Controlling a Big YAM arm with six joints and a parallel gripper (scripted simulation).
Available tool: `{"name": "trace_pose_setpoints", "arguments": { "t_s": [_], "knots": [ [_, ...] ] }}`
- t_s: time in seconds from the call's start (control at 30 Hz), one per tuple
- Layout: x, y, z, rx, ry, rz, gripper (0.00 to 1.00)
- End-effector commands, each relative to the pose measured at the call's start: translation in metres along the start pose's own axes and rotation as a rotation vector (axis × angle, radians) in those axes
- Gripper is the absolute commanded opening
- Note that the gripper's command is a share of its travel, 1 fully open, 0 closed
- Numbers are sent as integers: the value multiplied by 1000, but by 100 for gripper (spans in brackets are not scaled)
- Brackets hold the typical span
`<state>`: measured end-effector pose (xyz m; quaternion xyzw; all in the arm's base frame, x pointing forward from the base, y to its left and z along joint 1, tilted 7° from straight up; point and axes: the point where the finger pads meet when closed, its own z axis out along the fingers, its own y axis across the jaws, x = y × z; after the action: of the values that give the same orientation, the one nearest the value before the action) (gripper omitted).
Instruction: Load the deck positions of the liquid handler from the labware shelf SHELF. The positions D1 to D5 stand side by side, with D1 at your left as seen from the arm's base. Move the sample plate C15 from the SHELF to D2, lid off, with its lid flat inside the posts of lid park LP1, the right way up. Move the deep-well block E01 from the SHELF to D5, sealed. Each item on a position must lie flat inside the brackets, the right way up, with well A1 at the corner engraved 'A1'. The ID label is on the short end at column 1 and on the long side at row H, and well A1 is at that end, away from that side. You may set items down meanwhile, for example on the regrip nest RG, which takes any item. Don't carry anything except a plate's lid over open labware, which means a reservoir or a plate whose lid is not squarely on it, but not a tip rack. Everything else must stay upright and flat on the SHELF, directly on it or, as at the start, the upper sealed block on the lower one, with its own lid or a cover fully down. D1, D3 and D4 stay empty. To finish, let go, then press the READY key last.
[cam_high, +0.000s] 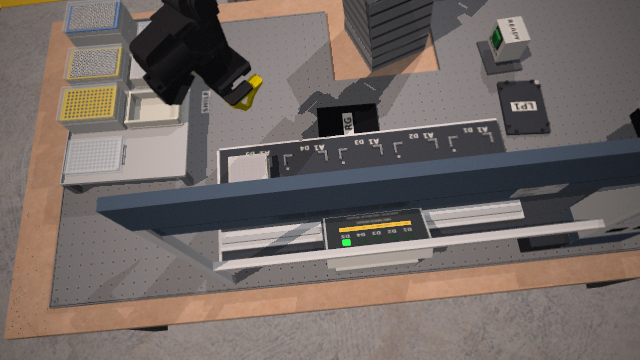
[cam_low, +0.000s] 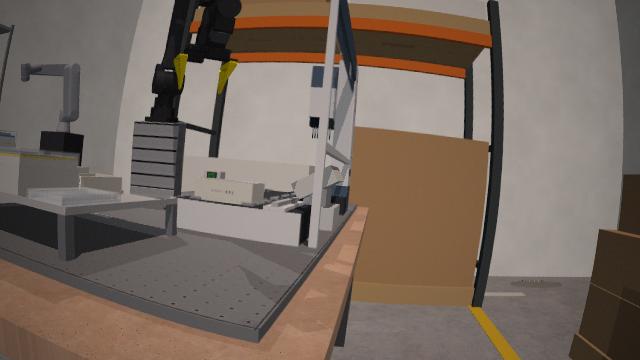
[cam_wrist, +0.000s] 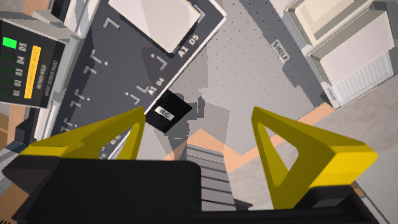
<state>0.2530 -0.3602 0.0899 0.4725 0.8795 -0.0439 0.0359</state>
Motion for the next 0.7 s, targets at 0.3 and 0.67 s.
{"name": "trace_pose_setpoints", "arguments": {
  "t_s": [0.3,0.67],
  "knots": [
    [26,-51,-10,-3,-57,277,100],
    [22,-56,-18,-10,-73,467,100]
  ]
}}
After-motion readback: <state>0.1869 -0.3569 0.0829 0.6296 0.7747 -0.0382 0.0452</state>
